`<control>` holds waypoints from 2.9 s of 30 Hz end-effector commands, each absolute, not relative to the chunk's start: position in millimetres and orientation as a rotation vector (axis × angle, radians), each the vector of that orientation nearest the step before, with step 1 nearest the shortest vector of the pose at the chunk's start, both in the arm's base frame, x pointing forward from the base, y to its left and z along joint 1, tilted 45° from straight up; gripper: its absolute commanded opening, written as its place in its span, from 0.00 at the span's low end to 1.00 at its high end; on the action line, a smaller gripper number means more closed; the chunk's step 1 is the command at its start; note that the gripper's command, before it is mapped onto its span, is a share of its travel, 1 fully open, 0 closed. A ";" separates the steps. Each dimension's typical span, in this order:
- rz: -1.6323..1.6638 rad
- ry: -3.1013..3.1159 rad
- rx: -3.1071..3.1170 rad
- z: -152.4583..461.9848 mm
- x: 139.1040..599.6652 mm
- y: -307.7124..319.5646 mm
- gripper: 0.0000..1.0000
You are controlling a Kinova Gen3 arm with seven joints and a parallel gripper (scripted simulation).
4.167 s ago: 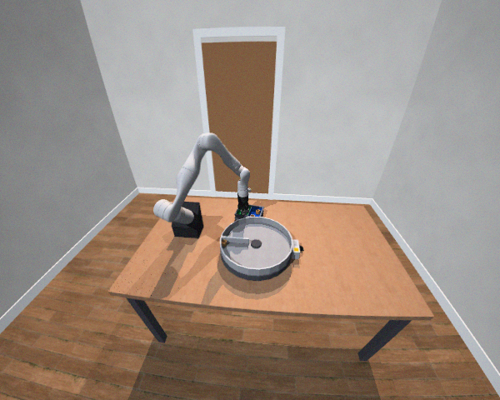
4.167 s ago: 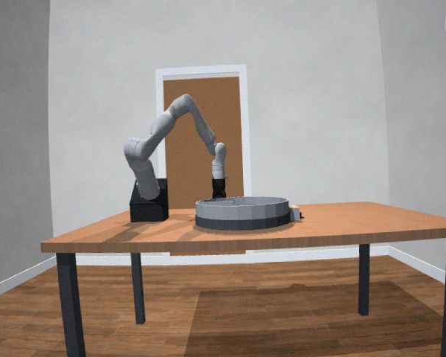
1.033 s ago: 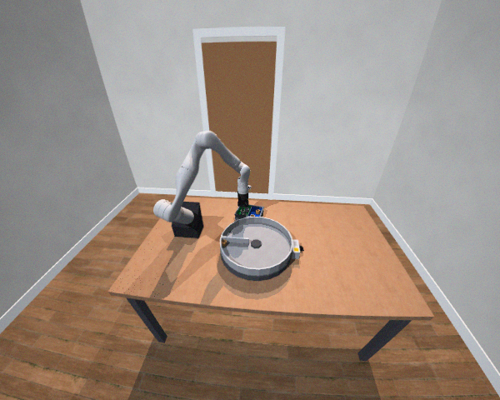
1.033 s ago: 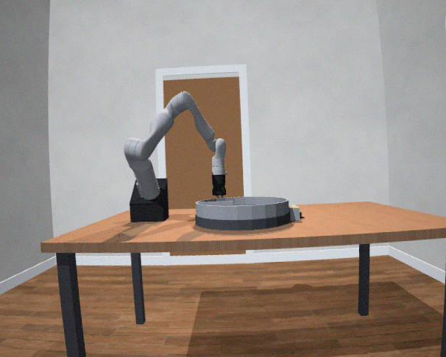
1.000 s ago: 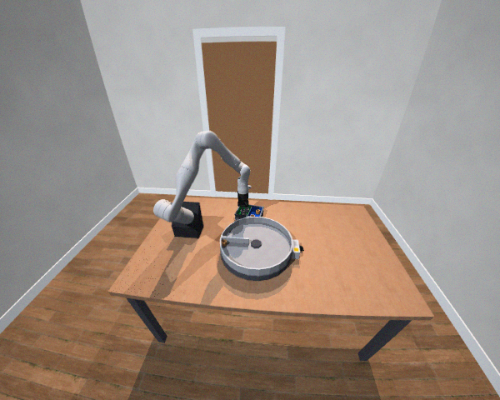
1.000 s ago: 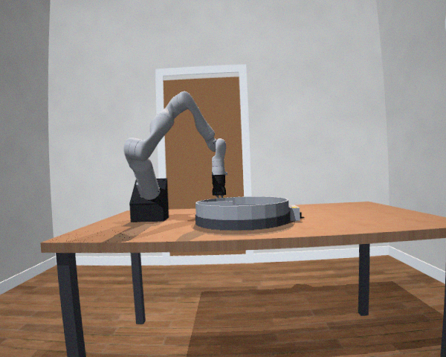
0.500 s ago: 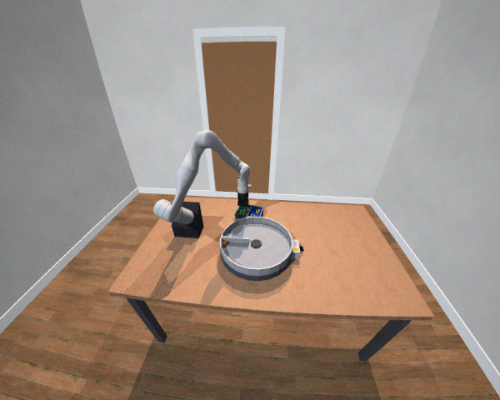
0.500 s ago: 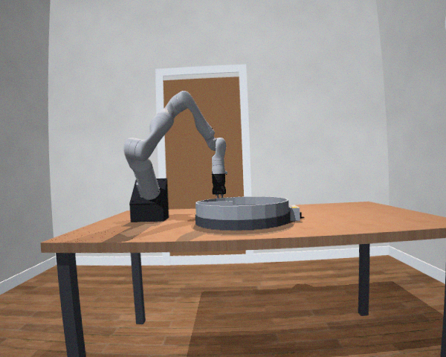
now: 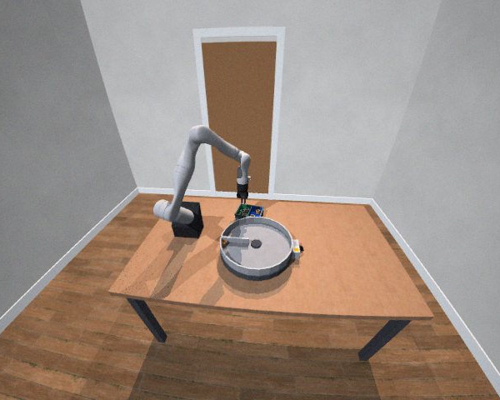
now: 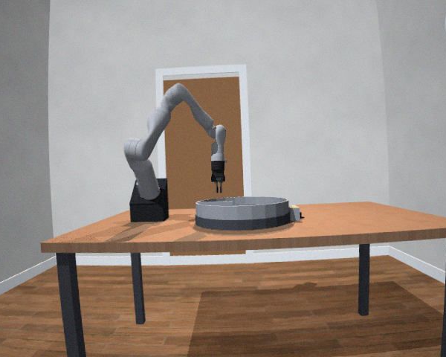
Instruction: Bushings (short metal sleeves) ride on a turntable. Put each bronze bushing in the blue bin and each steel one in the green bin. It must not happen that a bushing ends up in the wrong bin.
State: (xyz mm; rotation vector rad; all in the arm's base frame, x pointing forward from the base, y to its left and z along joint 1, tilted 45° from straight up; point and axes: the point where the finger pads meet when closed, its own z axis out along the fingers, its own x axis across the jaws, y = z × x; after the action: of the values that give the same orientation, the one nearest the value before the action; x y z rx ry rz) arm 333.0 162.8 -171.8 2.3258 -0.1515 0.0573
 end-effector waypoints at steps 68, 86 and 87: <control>0.077 -0.138 2.357 -148.5 336.8 199.4 0.42; 0.077 -0.138 2.357 -120.5 329.6 167.2 0.40; 0.077 -0.138 2.357 -120.5 329.6 167.2 0.40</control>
State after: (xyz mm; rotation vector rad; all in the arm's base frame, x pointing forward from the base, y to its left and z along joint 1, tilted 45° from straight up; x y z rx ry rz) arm 333.7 171.2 -133.2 2.3470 -0.1231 0.0773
